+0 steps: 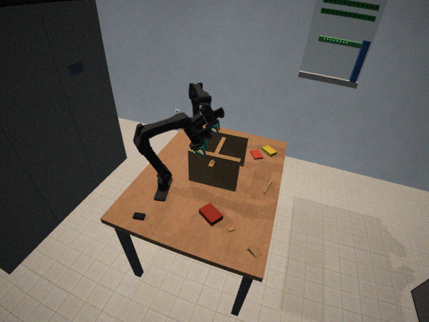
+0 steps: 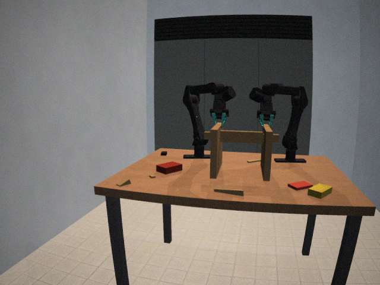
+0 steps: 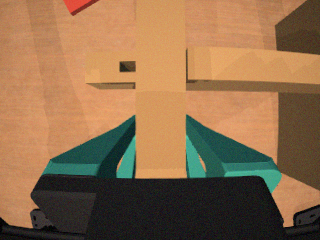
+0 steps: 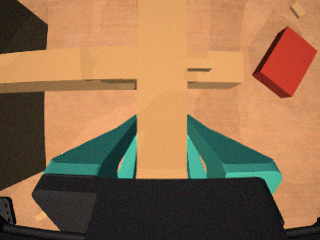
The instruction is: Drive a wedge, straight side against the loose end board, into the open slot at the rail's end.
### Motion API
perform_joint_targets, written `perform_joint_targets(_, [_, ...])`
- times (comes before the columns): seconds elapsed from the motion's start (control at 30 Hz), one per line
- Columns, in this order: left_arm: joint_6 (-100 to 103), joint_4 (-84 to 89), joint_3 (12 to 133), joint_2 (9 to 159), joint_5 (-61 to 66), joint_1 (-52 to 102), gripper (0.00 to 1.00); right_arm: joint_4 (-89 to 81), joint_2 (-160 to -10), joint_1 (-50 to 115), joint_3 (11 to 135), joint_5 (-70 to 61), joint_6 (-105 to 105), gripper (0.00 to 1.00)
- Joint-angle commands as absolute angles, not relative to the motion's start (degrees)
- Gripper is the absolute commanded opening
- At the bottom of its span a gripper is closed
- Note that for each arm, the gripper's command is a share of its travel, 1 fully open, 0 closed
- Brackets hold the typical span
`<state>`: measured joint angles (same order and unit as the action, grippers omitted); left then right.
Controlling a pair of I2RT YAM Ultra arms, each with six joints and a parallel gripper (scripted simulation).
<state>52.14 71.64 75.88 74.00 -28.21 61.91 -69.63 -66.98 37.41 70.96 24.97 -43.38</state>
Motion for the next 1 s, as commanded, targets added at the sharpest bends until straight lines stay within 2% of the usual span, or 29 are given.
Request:
perform_joint_targets(0.0, [51.9,70.1,77.3,71.9,-29.3,61.9,0.0,-65.7,-67.8,38.6,73.5,22.8,-43.4,0.0])
perform_joint_targets(0.4, [51.9,70.1,77.3,71.9,-29.3,61.9,0.0,-60.6,-68.3,41.0,75.0,17.8,-45.0,0.0])
perform_joint_targets(0.43, [51.9,70.1,77.3,72.1,-29.3,61.9,0.46,-68.4,-67.0,38.4,72.9,26.6,-44.6,0.0])
perform_joint_targets(0.97, [51.8,72.4,78.5,72.0,-29.2,61.9,0.46,-68.4,-66.3,38.4,73.4,26.6,-44.3,0.0])
